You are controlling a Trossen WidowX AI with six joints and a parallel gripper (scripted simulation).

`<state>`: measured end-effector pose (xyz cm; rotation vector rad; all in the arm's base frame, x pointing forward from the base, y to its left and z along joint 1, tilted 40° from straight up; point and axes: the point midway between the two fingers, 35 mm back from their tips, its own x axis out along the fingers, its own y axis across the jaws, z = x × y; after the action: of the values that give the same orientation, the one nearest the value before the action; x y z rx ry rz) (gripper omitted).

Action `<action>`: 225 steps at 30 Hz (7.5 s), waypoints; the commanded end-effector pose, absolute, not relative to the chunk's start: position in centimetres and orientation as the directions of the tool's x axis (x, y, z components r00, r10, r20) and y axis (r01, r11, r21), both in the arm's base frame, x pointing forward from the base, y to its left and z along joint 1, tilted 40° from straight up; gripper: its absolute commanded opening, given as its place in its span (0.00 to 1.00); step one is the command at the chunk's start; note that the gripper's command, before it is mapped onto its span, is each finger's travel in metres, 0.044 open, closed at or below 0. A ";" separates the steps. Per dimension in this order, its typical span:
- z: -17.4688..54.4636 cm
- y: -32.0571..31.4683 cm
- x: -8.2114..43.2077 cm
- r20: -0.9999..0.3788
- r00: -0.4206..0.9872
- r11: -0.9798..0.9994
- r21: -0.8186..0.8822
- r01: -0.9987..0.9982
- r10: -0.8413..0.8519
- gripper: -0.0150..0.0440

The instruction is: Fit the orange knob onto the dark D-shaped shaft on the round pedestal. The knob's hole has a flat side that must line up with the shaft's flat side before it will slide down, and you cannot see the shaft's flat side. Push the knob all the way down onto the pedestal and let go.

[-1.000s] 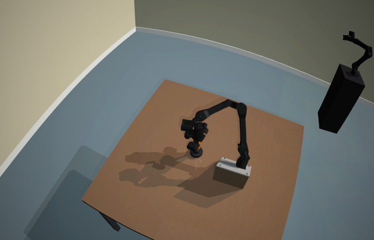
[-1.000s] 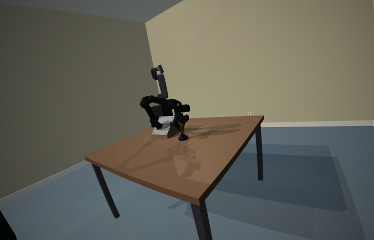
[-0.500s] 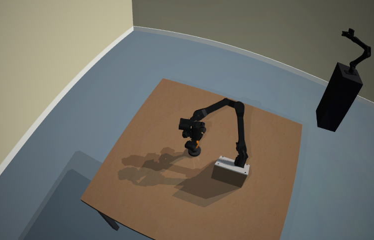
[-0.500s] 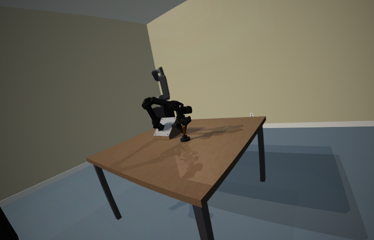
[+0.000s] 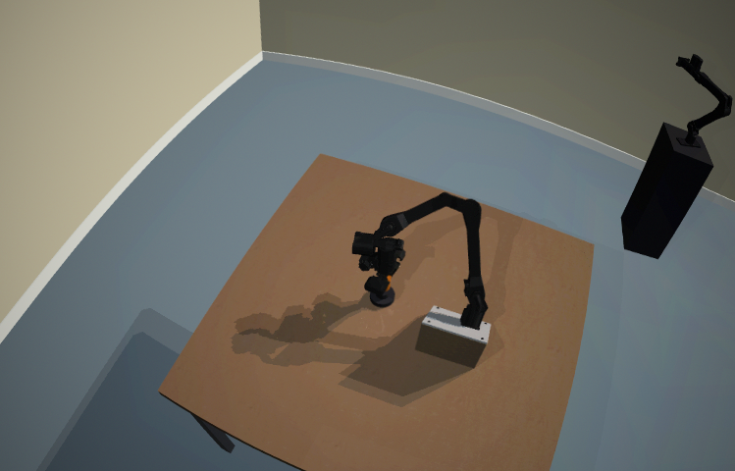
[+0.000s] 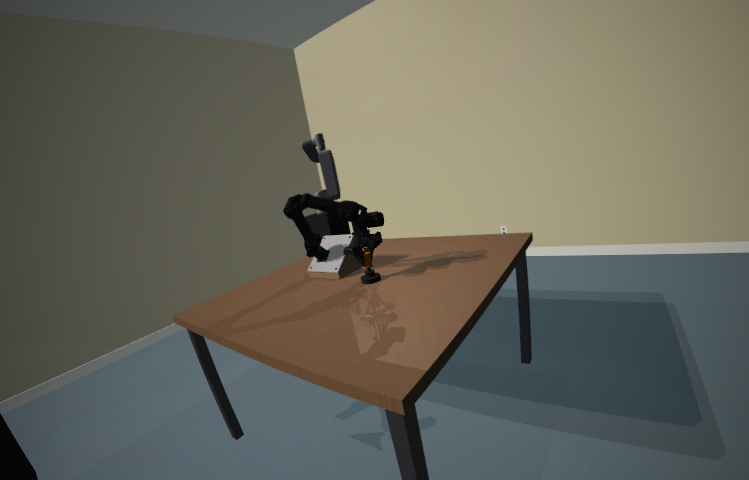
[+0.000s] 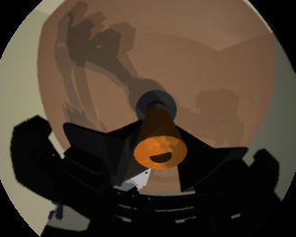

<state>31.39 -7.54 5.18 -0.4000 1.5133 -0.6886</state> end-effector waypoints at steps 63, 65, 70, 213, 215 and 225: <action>5.0 -7.7 31.5 -0.768 -0.071 0.760 -0.609 -0.227 -0.637 0.25; 5.0 -7.7 31.5 -0.768 -0.071 0.760 -0.609 -0.227 -0.637 0.25; 5.1 -7.5 31.5 -0.768 -0.071 0.760 -0.609 -0.227 -0.637 0.25; 4.9 -7.7 31.5 -0.768 -0.071 0.536 -0.374 -0.757 -0.637 0.25; 4.9 -7.7 31.5 -0.768 -0.071 0.536 -0.374 -0.757 -0.637 0.25; 5.4 -7.3 31.6 -0.768 -0.071 0.531 -0.370 -0.762 -0.637 0.25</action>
<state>31.41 -7.55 5.11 -1.1629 1.7821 0.1537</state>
